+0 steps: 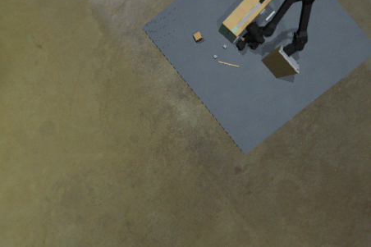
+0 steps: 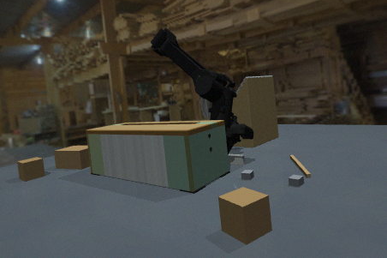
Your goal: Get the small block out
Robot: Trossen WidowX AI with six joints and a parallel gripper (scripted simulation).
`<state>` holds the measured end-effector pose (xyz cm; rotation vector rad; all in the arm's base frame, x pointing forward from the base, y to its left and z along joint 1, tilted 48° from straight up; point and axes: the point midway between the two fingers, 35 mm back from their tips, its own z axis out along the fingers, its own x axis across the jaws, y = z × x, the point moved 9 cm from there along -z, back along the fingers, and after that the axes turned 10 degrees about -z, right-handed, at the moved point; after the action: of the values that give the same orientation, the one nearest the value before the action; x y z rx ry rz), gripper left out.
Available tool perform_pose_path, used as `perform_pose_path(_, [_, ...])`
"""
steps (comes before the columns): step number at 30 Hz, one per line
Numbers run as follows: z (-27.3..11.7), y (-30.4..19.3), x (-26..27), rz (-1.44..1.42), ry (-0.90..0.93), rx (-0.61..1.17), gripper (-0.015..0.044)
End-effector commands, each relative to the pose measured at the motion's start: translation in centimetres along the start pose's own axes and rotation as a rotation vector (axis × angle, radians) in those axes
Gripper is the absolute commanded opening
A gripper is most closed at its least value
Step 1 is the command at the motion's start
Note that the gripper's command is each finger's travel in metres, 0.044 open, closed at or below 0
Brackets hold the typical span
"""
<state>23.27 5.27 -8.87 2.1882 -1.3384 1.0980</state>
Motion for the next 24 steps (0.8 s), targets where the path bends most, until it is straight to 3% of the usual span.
perform_pose_path(1, [0.1,0.3,-0.1,-0.011,-0.006,-0.004,0.0128])
perform_pose_path(8, [-0.1,0.1,0.0,0.016,-0.003,0.007,0.0003])
perform_pose_path(24, [-5.4,-2.4,0.3,0.001,-0.007,0.002,0.0])
